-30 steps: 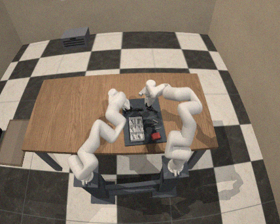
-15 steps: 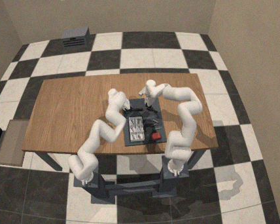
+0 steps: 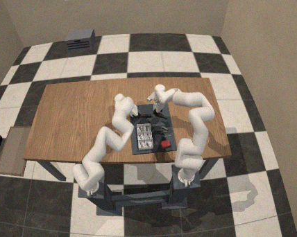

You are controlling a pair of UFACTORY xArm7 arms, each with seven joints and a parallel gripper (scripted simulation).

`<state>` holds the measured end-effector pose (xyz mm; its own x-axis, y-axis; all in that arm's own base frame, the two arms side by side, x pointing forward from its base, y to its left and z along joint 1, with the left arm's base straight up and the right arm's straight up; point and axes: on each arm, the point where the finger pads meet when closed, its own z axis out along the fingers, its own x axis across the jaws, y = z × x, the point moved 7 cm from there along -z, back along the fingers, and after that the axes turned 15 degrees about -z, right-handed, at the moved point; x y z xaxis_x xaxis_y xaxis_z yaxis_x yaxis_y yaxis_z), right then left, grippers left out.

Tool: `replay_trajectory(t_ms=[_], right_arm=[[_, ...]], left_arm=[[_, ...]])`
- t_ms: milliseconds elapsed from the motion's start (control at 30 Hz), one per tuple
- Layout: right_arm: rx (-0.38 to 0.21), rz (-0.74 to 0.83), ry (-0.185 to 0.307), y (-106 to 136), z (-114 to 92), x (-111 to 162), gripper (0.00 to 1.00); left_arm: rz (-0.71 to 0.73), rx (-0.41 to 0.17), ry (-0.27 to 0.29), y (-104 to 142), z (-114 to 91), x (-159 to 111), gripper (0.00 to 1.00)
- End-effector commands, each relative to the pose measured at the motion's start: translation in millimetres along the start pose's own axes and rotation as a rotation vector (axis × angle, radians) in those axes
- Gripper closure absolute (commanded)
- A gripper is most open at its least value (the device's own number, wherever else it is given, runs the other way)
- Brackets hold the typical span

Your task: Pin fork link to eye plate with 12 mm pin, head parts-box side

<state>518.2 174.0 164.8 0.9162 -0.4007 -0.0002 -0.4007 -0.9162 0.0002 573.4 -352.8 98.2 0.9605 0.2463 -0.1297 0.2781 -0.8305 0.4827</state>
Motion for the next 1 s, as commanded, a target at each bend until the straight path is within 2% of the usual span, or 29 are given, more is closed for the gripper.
replay_trajectory(t_ms=[0, 567, 967], right_arm=[[0.003, -0.006, 0.004, -0.9, -2.0, 1.1, 0.42], [0.003, -0.086, 0.004, -0.1, 0.2, 4.4, 0.42], [0.003, -0.088, 0.004, 4.4, 13.1, 23.4, 0.42]], left_arm=[[0.002, -0.003, 0.003, 1.8, -2.0, 0.6, 1.00], [0.002, -0.003, 0.003, 1.8, -2.0, 0.6, 1.00], [0.002, -0.003, 0.003, 1.8, -2.0, 0.6, 1.00]])
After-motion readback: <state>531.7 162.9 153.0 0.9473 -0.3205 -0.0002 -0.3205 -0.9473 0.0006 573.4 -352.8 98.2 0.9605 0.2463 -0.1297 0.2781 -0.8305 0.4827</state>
